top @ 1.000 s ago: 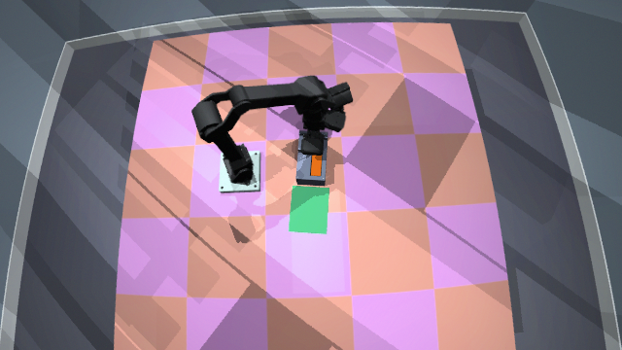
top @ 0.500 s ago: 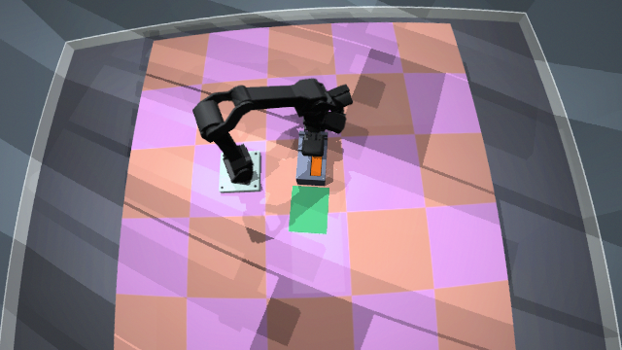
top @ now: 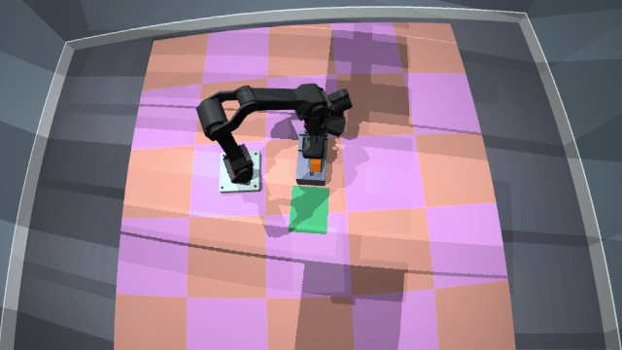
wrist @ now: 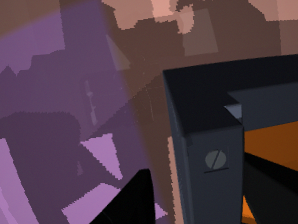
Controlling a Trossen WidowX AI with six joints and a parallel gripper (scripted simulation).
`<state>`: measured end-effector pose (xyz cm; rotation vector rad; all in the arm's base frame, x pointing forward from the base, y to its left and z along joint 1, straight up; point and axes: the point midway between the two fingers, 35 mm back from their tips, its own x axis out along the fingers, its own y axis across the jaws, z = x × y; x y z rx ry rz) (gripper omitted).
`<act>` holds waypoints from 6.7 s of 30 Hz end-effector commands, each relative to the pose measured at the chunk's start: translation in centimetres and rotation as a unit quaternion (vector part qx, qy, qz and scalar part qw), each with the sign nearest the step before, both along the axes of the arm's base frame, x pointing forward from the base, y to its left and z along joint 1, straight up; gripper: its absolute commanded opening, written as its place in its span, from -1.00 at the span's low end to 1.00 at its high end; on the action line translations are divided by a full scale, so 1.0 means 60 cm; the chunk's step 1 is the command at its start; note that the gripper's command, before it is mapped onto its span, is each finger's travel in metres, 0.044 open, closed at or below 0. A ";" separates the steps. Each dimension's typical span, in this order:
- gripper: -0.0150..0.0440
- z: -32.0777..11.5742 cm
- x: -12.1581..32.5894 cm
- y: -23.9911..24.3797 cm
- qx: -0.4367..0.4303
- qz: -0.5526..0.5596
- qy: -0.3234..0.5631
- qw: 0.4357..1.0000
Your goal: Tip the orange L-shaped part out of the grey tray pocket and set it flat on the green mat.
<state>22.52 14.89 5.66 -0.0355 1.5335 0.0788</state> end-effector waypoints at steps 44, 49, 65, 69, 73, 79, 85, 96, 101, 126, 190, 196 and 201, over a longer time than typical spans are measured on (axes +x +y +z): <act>0.12 0.108 -0.002 0.006 -0.007 0.002 0.006 1.000; 0.12 0.172 -0.009 -0.007 -0.007 0.002 0.006 1.000; 0.12 0.166 -0.009 -0.006 -0.006 0.000 0.008 1.000; 0.12 0.166 -0.009 -0.006 -0.006 0.000 0.008 1.000; 0.12 0.166 -0.009 -0.006 -0.006 0.000 0.008 1.000; 0.12 0.166 -0.009 -0.006 -0.006 0.000 0.008 1.000; 0.12 0.166 -0.009 -0.006 -0.006 0.000 0.008 1.000; 0.12 0.166 -0.009 -0.006 -0.006 0.000 0.008 1.000; 0.12 0.166 -0.009 -0.006 -0.006 0.000 0.008 1.000; 0.12 0.166 -0.009 -0.006 -0.006 0.000 0.008 1.000; 0.12 -0.012 -0.005 -0.005 -0.007 0.002 0.007 1.000; 0.12 -0.012 -0.005 -0.005 -0.007 0.002 0.007 1.000; 0.12 -0.009 -0.003 -0.003 -0.004 0.000 0.005 1.000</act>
